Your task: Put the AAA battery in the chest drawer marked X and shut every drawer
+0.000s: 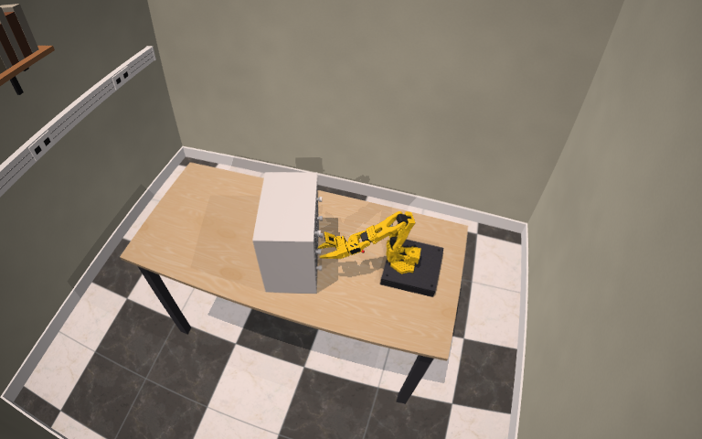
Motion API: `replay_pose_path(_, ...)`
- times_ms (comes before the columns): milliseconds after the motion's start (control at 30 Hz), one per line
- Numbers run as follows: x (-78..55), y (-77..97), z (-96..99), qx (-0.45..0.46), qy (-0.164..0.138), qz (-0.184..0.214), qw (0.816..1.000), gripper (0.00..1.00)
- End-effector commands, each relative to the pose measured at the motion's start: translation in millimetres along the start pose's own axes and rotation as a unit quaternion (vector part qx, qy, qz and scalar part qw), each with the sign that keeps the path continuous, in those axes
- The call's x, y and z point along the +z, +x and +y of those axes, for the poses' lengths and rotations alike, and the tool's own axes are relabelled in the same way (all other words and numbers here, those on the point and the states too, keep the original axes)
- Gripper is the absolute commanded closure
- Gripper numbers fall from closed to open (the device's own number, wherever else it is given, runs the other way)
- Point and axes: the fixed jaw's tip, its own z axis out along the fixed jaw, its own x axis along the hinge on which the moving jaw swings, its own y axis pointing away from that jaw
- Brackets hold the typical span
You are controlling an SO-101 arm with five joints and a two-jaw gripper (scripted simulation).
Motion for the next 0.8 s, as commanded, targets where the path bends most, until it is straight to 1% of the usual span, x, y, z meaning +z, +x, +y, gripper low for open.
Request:
replay_pose_path(0, 1.7, -1.1, -3.8, 0.005, 0.006, -0.003, 1.000, 0.79)
replay_pose_path(767, 3.4, -1.2, -6.9, 0.007, 0.011, -0.003, 1.000, 0.79)
